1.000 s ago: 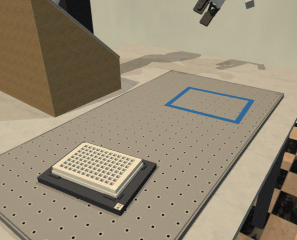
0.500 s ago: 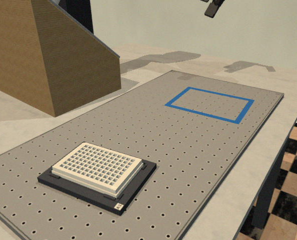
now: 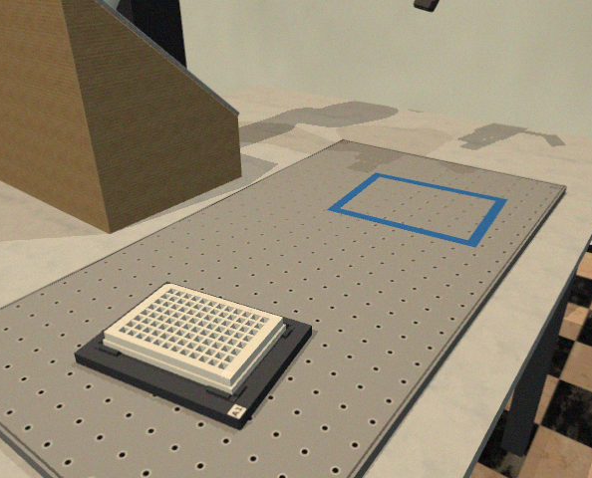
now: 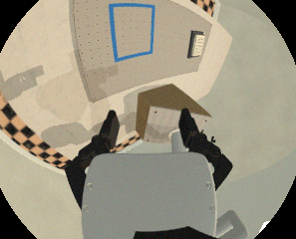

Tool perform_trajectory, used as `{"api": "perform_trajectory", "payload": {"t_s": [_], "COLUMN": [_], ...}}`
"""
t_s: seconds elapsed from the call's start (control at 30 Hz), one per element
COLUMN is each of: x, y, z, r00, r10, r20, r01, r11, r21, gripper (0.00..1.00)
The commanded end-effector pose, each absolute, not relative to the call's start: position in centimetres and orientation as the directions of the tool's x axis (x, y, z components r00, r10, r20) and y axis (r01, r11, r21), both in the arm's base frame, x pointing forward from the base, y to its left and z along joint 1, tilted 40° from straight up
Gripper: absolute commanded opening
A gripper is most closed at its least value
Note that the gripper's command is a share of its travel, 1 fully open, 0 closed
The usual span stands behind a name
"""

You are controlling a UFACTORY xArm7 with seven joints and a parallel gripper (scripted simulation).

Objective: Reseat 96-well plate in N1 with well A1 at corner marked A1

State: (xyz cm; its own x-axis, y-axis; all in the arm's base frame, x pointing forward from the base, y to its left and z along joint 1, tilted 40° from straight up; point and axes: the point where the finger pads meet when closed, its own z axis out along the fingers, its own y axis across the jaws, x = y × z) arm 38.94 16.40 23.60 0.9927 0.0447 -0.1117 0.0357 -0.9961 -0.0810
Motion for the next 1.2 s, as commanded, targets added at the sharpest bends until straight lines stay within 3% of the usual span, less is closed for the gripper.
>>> {"api": "perform_trajectory", "payload": {"t_s": [0.0, 1.17], "x": [39.3, 40.2], "y": [14.9, 1.3], "z": [23.9, 25.0], "r00": [0.997, 1.0], "r10": [0.03, -0.002], "r20": [-0.074, 0.002], "r01": [0.026, -0.002], "r11": [-0.998, -1.0], "r21": [-0.06, -0.001], "gripper": [1.0, 1.0]}}
